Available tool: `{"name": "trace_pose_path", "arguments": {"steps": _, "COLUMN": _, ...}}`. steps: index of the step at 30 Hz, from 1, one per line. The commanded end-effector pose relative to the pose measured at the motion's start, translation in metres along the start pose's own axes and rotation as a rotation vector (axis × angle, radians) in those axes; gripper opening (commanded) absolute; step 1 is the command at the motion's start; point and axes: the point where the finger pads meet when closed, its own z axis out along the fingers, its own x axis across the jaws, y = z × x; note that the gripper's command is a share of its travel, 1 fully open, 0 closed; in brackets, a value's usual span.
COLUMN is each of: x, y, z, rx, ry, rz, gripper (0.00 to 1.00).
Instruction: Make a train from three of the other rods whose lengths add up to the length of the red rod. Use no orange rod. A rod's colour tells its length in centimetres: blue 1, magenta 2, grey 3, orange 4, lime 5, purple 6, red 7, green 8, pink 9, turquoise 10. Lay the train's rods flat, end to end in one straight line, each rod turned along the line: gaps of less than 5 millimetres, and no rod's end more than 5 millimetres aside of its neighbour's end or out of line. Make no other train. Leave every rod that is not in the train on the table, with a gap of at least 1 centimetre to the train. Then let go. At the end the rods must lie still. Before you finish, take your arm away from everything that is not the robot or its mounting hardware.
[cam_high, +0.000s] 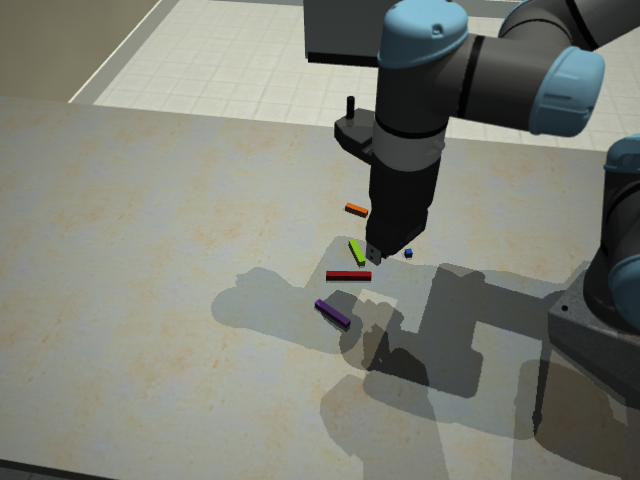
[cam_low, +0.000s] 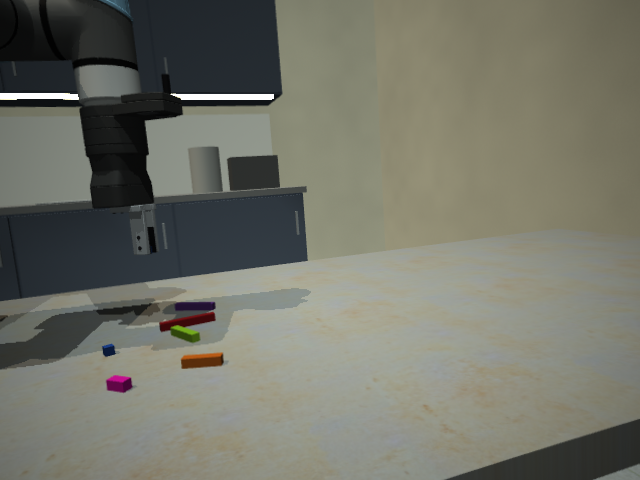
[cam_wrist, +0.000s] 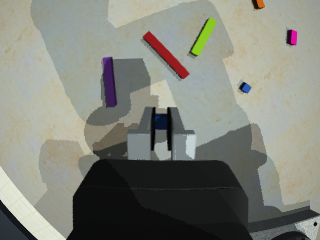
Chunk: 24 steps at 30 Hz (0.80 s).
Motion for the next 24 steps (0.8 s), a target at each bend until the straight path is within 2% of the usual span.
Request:
{"name": "trace_pose_path", "arguments": {"steps": 1, "x": 0.000, "y": 0.000, "z": -0.004, "rx": 0.000, "ry": 0.000, "rz": 0.000, "gripper": 0.24}}
{"name": "trace_pose_path", "arguments": {"steps": 13, "x": -0.002, "y": 0.001, "z": -0.004, "rx": 0.000, "ry": 0.000, "rz": 0.003, "gripper": 0.24}}
{"name": "trace_pose_path", "arguments": {"steps": 24, "x": -0.045, "y": 0.028, "z": -0.004, "rx": -0.003, "ry": 0.000, "rz": 0.077, "gripper": 0.24}}
